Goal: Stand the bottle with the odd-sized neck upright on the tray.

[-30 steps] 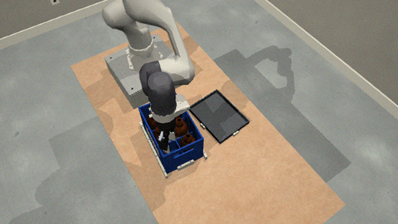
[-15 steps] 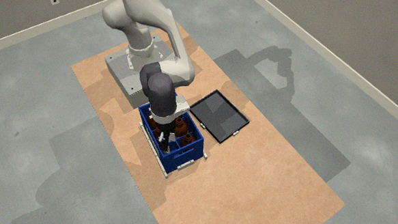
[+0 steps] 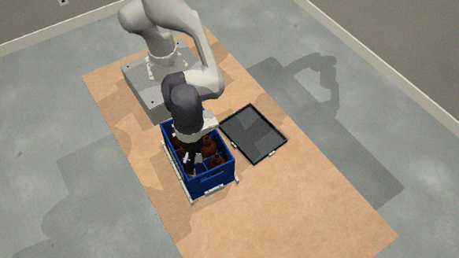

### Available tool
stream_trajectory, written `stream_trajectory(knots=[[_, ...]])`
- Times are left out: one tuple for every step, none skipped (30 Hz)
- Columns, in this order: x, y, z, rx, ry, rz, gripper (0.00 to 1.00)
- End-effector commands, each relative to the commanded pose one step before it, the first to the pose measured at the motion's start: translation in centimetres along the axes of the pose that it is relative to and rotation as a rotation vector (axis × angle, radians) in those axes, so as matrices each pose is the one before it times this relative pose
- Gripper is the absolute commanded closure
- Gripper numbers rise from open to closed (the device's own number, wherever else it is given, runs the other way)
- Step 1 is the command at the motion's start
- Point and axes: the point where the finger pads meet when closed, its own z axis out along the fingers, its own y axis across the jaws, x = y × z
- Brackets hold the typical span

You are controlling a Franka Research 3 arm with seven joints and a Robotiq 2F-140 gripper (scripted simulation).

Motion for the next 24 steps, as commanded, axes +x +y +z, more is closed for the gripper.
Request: stream_trajectory(knots=[[0.012, -0.029, 0.100, 0.00056, 0.00155, -0.00250, 0.56], [0.000, 0.000, 0.000, 0.00000, 0.00000, 0.00000, 0.56], [0.000, 0.000, 0.000, 0.00000, 0.00000, 0.00000, 0.56], [0.000, 0.000, 0.000, 0.00000, 0.00000, 0.00000, 0.56], [0.000, 0.000, 0.000, 0.00000, 0.00000, 0.00000, 0.56], [0.000, 0.000, 0.000, 0.00000, 0.00000, 0.00000, 0.56], [0.000, 0.000, 0.000, 0.00000, 0.00000, 0.00000, 0.56], [0.000, 0.000, 0.000, 0.00000, 0.00000, 0.00000, 0.56], [0.000, 0.000, 0.000, 0.00000, 0.00000, 0.00000, 0.56], [0.000, 0.000, 0.000, 0.00000, 0.00000, 0.00000, 0.56], [0.000, 0.000, 0.000, 0.00000, 0.00000, 0.00000, 0.56], [0.000, 0.000, 0.000, 0.00000, 0.00000, 0.00000, 0.56], [0.000, 0.000, 0.000, 0.00000, 0.00000, 0.00000, 0.56], [0.000, 0.000, 0.000, 0.00000, 0.00000, 0.00000, 0.56], [0.000, 0.000, 0.000, 0.00000, 0.00000, 0.00000, 0.56], [0.000, 0.000, 0.000, 0.00000, 0.00000, 0.00000, 0.56], [0.000, 0.000, 0.000, 0.00000, 0.00000, 0.00000, 0.56], [0.000, 0.000, 0.000, 0.00000, 0.00000, 0.00000, 0.56], [0.000, 0.000, 0.000, 0.00000, 0.00000, 0.00000, 0.56], [0.000, 0.000, 0.000, 0.00000, 0.00000, 0.00000, 0.56], [0.000, 0.000, 0.000, 0.00000, 0.00000, 0.00000, 0.56], [0.000, 0.000, 0.000, 0.00000, 0.00000, 0.00000, 0.90], [0.000, 0.000, 0.000, 0.00000, 0.00000, 0.00000, 0.90], [0.000, 0.000, 0.000, 0.00000, 0.00000, 0.00000, 0.90]])
